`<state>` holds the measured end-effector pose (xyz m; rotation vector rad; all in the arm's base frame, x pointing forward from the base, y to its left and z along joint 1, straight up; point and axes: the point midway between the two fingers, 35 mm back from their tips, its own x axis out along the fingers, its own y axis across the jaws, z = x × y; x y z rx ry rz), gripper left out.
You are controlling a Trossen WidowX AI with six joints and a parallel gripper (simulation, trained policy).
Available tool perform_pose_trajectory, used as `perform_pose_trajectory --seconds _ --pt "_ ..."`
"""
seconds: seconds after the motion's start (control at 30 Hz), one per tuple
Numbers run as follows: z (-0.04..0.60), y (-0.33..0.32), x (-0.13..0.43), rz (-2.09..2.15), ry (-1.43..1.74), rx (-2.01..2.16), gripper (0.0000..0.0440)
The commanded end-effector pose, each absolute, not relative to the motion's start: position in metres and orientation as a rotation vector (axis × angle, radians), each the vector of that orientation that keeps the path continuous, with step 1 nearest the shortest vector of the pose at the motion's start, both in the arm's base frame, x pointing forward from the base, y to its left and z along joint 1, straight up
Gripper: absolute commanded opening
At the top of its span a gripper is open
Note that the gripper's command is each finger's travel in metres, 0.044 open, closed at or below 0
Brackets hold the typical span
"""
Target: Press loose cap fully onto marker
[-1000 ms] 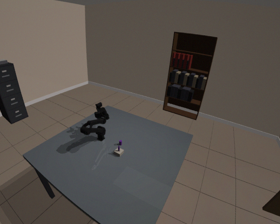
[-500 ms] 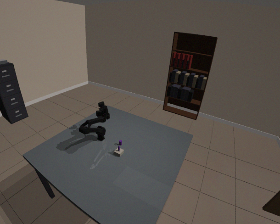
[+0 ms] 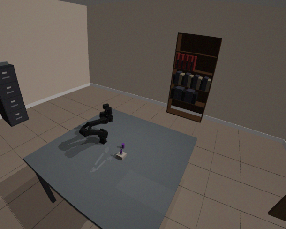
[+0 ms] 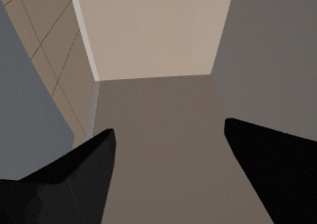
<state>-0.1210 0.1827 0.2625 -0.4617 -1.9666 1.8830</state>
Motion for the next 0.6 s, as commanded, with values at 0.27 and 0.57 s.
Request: perform_pose_trajectory --seconds 0.27,0.57 --pt "0.259 0.195 -0.106 1.904 -1.858 -0.589 0.0321" --pt "0.253 0.202 -0.093 1.928 -1.758 -0.684 0.0322"
